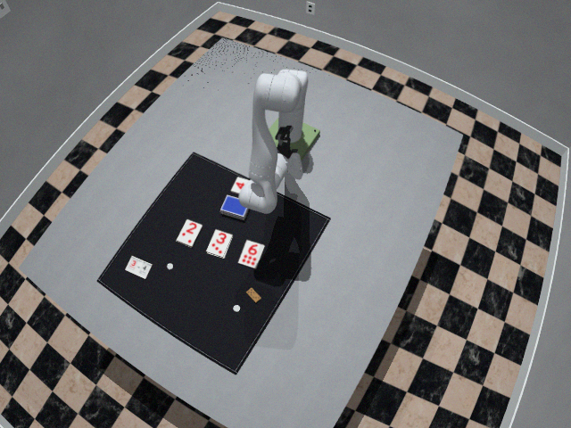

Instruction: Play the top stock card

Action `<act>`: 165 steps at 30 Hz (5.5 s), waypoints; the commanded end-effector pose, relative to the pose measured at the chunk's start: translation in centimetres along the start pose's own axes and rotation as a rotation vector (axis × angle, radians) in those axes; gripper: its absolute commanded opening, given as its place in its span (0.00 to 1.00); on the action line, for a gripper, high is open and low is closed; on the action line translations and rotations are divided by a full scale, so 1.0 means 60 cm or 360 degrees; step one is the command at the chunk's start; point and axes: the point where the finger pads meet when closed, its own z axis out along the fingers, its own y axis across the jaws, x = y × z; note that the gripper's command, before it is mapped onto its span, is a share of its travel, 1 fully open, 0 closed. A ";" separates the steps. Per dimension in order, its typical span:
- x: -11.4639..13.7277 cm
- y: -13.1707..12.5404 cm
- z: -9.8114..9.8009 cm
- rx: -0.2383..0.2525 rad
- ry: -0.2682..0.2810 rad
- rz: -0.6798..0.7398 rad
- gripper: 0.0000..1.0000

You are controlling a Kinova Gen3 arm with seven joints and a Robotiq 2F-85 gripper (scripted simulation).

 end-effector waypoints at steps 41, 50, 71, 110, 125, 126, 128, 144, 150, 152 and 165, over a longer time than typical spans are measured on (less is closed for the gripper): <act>-0.271 0.183 -0.258 -0.1910 -0.0322 0.0355 1.00; -0.291 0.176 -0.283 -0.2019 -0.0354 0.0391 1.00; -0.292 0.176 -0.283 -0.2026 -0.0329 0.0428 1.00; -0.298 0.186 -0.242 -0.1949 0.0511 0.1539 1.00; -0.298 0.189 -0.229 -0.1784 0.1120 0.2350 1.00; -0.298 0.189 -0.229 -0.1767 0.1170 0.2414 1.00; -0.298 0.189 -0.228 -0.1730 0.1271 0.2543 1.00; -0.298 0.189 -0.236 -0.1401 0.1989 0.3366 1.00; -0.297 0.188 -0.244 -0.1232 0.2283 0.3646 1.00; -0.297 0.187 -0.247 -0.1174 0.2376 0.3727 1.00; -0.296 0.184 -0.264 -0.0871 0.2815 0.4054 1.00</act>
